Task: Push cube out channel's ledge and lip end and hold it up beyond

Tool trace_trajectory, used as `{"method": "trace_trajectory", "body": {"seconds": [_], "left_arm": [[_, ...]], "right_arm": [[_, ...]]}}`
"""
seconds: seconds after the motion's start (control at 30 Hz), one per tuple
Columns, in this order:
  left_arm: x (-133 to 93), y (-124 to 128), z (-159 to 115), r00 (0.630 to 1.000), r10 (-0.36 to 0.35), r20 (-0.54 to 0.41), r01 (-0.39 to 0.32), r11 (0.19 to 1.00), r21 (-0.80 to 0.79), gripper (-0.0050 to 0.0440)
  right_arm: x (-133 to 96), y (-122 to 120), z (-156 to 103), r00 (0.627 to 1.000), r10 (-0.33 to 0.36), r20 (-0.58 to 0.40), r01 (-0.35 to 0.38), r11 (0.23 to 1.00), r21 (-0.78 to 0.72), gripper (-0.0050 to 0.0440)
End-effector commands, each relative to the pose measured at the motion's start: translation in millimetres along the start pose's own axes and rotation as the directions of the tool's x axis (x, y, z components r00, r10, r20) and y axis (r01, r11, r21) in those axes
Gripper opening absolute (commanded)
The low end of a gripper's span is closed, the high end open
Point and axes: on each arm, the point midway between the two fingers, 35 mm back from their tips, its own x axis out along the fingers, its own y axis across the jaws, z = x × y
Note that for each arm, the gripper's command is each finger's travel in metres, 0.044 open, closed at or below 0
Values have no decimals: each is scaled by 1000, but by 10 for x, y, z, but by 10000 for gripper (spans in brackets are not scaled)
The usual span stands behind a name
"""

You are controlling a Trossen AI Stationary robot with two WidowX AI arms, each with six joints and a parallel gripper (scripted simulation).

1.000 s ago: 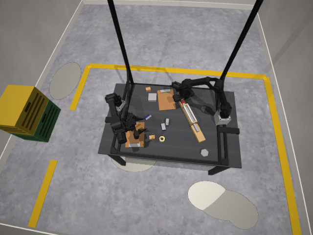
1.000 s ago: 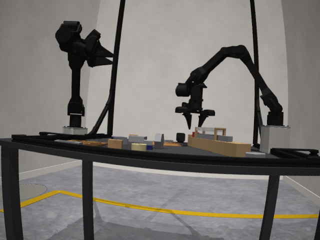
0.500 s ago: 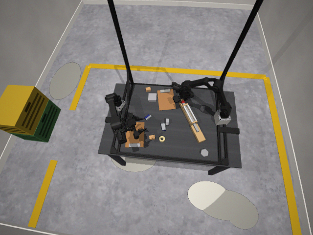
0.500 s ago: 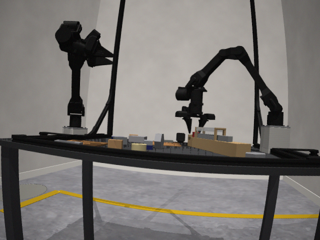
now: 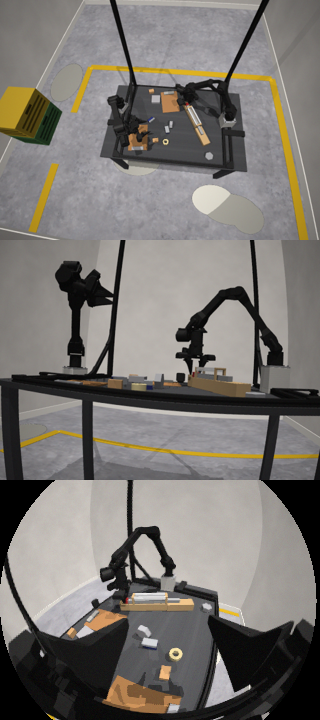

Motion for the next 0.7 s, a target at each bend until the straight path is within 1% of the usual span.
{"method": "trace_trajectory", "body": {"seconds": [0.0, 0.13, 0.2, 0.6, 0.67], "left_arm": [[-2, 2, 0, 1000, 0, 0, 0, 1000, 0, 169], [-2, 2, 0, 1000, 0, 0, 0, 1000, 0, 143], [-2, 2, 0, 1000, 0, 0, 0, 1000, 0, 143], [-2, 2, 0, 1000, 0, 0, 0, 1000, 0, 63], [-2, 2, 0, 1000, 0, 0, 0, 1000, 0, 60]], "right_arm": [[1, 2, 4, 1000, 1, 1, -1, 1000, 0, 400], [1, 2, 4, 1000, 1, 1, -1, 1000, 0, 400], [1, 2, 4, 1000, 1, 1, -1, 1000, 0, 400], [1, 2, 4, 1000, 1, 1, -1, 1000, 0, 400], [1, 2, 4, 1000, 1, 1, -1, 1000, 0, 400]]}}
